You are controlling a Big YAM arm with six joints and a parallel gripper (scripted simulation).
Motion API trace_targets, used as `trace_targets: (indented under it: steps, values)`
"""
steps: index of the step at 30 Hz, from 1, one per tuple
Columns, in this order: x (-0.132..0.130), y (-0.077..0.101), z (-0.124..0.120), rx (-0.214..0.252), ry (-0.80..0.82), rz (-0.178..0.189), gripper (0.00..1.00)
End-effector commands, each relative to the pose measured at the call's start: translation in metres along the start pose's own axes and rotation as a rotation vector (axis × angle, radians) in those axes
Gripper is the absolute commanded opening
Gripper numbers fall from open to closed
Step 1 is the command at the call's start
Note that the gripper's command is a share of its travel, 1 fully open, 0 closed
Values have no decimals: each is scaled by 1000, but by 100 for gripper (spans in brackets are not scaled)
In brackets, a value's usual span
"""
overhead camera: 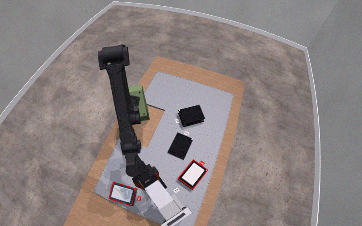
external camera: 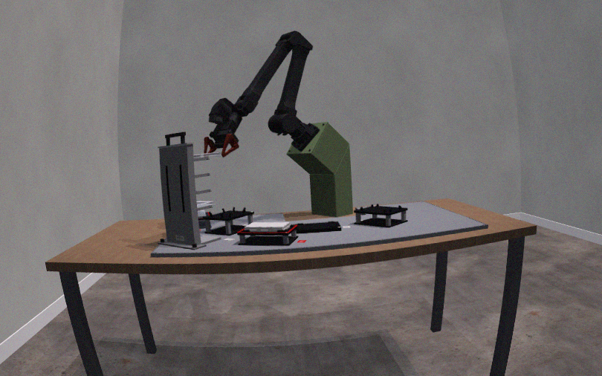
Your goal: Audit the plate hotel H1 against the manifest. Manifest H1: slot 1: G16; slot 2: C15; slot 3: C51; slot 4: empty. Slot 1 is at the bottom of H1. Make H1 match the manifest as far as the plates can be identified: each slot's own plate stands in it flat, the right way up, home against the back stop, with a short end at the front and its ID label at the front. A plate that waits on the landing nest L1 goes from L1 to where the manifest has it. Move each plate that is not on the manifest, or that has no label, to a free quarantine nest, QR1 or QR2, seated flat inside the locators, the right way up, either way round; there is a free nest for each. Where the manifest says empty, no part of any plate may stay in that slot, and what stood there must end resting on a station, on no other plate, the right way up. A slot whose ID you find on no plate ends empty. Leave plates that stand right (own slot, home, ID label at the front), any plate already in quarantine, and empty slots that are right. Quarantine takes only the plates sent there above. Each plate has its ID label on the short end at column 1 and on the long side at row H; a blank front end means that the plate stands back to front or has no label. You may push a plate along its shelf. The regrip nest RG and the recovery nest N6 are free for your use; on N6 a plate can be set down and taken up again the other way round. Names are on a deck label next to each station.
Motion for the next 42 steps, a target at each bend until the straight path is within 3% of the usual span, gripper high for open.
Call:
trace_targets:
  steps: [1, 42]
  values:
    - [-3, 8, 3, -18, 1, -12, 86]
    - [-1, 39, -31, -15, -1, -11, 86]
Point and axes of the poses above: the point where the finger pads meet when closed, its own y axis back along the fingers, its own x axis across the jaws, z = x × y, the point moved 2 cm from there along y, back along the fingers, and after that the axes turned 3 degrees about y, right-handed, at the moved point
